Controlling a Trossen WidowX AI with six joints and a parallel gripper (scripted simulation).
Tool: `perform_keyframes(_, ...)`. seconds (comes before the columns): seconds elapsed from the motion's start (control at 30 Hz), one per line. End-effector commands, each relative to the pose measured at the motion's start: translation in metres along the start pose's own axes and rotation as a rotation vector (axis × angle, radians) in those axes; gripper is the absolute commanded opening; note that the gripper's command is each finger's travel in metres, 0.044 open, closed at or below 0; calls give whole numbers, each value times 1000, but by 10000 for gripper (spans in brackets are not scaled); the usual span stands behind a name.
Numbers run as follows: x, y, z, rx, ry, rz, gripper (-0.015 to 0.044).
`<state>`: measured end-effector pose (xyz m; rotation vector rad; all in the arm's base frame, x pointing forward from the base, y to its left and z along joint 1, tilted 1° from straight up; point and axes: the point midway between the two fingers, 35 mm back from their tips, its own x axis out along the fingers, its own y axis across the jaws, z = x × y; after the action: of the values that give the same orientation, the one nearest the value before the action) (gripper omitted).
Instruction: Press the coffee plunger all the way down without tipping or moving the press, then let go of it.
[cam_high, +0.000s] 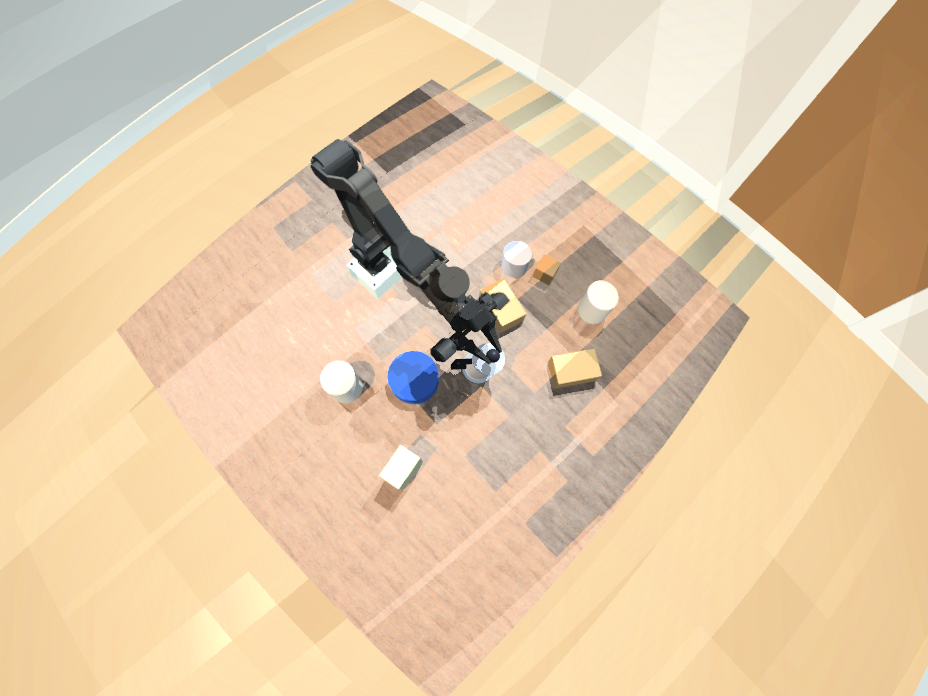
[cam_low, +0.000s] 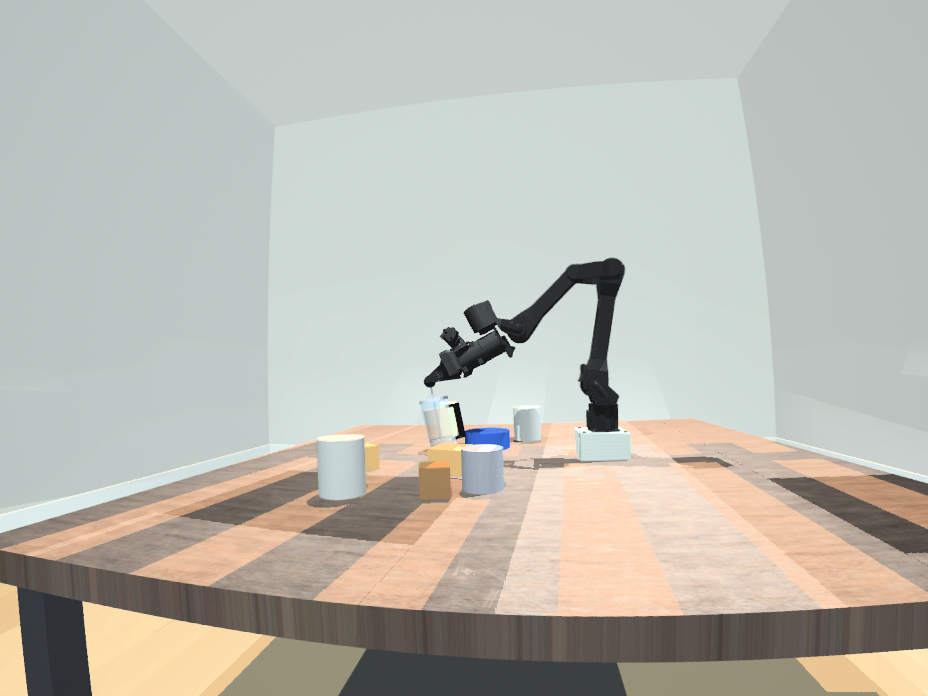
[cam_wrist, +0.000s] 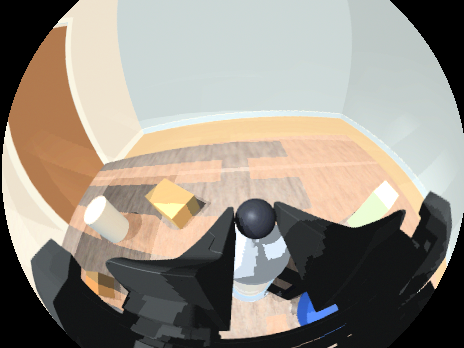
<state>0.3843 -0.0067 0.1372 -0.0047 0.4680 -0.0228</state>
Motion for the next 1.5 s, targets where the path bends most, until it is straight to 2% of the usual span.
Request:
perform_keyframes(0.0, 6, 0, -15, -6, 53, 2, 116)
perform_keyframes(1.47, 9, 0, -6, 1, 38, 1, 116)
